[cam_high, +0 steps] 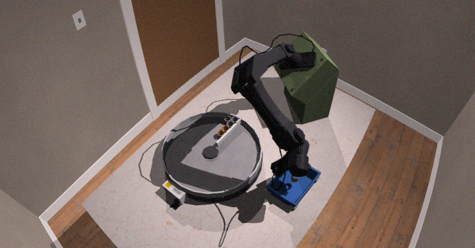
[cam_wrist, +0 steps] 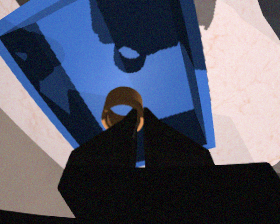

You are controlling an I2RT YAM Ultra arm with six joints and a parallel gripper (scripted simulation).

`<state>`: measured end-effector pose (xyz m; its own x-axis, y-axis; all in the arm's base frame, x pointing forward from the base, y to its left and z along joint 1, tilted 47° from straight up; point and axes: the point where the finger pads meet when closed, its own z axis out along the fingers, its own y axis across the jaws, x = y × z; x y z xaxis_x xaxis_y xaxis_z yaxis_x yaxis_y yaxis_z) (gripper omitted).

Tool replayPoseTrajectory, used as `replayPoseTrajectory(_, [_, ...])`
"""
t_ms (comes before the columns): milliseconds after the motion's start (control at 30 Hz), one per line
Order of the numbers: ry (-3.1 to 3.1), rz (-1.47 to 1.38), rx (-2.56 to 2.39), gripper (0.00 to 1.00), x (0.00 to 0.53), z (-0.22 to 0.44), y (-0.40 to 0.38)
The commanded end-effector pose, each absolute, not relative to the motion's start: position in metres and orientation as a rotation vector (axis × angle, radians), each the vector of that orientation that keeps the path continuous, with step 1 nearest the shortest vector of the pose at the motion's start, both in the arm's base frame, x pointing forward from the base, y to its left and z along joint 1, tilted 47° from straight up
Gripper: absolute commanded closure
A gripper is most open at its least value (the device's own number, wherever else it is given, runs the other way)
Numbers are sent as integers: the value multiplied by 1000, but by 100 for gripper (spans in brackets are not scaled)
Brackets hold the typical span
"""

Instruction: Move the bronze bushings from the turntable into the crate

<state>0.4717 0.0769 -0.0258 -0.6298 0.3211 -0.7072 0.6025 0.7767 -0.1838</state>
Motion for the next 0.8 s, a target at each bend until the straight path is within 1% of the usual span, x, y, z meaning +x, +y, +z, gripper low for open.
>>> replayPoseTrajectory(0, [2243, -462, 668, 100, 483, -3, 101])
replayPoseTrajectory(333, [2243, -462, 668, 100, 483, -3, 101])
replayPoseTrajectory(500, [2279, -510, 653, 100, 477, -21, 98])
replayPoseTrajectory(600, [2261, -488, 661, 100, 481, -9, 100])
replayPoseTrajectory(767, [2260, -486, 661, 100, 481, -8, 100])
